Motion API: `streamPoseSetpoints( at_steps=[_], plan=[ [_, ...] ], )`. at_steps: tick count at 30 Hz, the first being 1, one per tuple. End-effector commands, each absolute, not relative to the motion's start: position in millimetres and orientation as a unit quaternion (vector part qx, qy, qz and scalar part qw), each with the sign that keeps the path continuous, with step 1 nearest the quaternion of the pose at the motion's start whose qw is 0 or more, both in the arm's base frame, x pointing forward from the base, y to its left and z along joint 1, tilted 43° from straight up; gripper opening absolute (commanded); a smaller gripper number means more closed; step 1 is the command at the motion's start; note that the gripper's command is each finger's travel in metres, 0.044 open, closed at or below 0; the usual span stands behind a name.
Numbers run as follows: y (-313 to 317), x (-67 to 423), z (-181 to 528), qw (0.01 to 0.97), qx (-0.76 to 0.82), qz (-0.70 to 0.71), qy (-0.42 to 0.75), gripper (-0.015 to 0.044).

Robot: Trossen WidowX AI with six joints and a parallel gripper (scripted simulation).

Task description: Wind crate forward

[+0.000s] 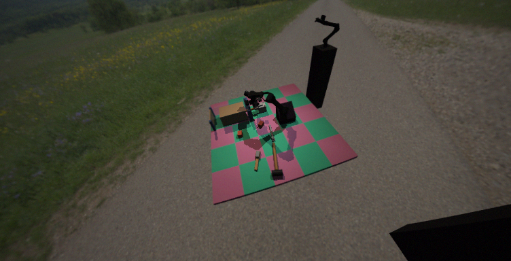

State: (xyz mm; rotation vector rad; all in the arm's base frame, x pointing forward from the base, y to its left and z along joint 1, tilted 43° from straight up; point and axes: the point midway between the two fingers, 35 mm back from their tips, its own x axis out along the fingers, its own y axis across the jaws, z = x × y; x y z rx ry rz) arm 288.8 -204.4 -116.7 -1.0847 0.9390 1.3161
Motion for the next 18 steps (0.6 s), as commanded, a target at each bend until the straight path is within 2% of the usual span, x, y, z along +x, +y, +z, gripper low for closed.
streamPoseSetpoints(
  at_steps=[1,18],
  plan=[
    [-192.3,287.2,-111.1,0.564,-0.456,0.566,0.392,0.0000],
    [-179.0,279.8,-100.1,0.564,-0.455,0.567,0.391,0.0000]
  ],
)
